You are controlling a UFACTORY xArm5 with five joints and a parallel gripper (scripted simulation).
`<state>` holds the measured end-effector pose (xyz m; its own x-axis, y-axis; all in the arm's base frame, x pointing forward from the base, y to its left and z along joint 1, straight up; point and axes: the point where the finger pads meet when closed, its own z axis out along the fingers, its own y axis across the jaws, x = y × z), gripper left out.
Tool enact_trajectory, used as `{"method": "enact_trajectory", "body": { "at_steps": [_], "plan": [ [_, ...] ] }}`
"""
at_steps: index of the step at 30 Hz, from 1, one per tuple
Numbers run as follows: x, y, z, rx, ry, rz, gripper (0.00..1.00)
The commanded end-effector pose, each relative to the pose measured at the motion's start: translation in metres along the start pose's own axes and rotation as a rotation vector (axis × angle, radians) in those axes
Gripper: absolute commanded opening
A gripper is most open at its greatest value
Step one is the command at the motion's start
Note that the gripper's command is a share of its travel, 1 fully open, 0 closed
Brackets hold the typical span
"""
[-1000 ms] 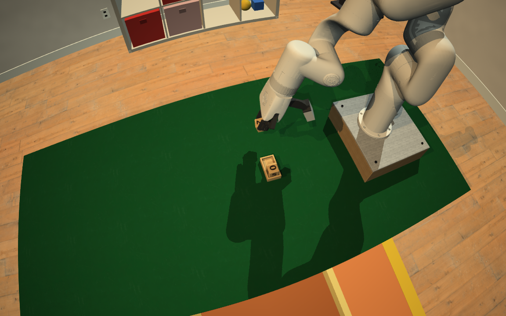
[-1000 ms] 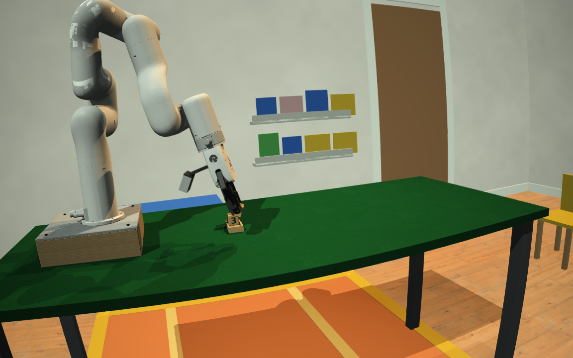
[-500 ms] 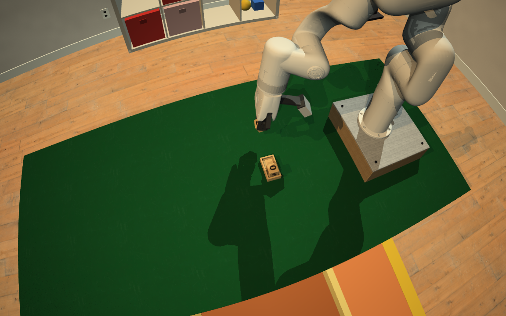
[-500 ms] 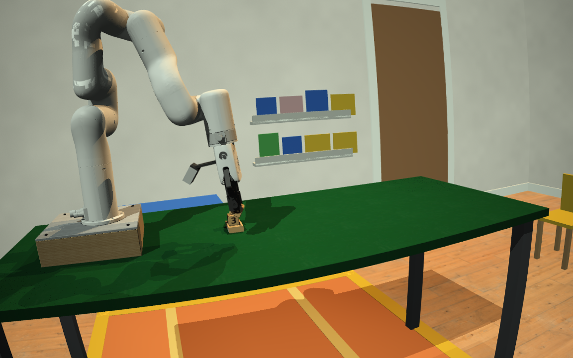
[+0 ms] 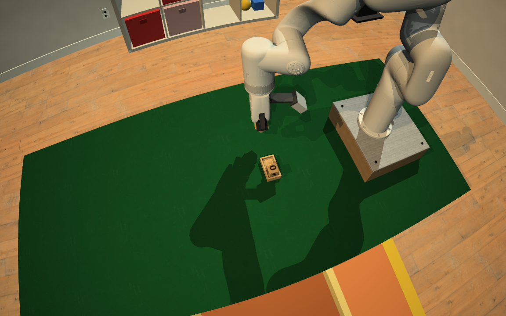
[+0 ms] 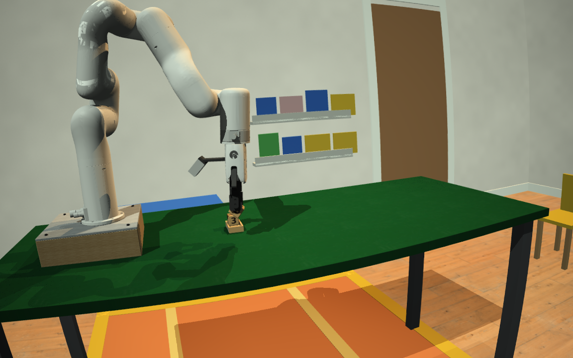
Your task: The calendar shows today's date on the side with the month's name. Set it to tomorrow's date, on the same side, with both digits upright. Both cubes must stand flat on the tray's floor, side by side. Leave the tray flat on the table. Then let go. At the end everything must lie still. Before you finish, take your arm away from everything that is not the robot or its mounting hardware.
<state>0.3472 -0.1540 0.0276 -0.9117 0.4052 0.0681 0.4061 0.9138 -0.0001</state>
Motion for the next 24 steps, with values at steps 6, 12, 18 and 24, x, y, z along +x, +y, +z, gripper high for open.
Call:
{"method": "enact_trajectory", "body": {
  "at_steps": [6,12,18,24],
  "plan": [
    [-0.0057,0.0004,-0.0003,0.000,0.175,0.000,0.27],
    [-0.0069,0.0004,-0.0004,0.001,0.241,0.000,0.27],
    [-0.0093,0.0004,0.0005,0.001,0.358,0.000,0.27],
    [-0.0110,0.0004,0.0012,0.001,0.437,0.000,0.27]
  ]
}}
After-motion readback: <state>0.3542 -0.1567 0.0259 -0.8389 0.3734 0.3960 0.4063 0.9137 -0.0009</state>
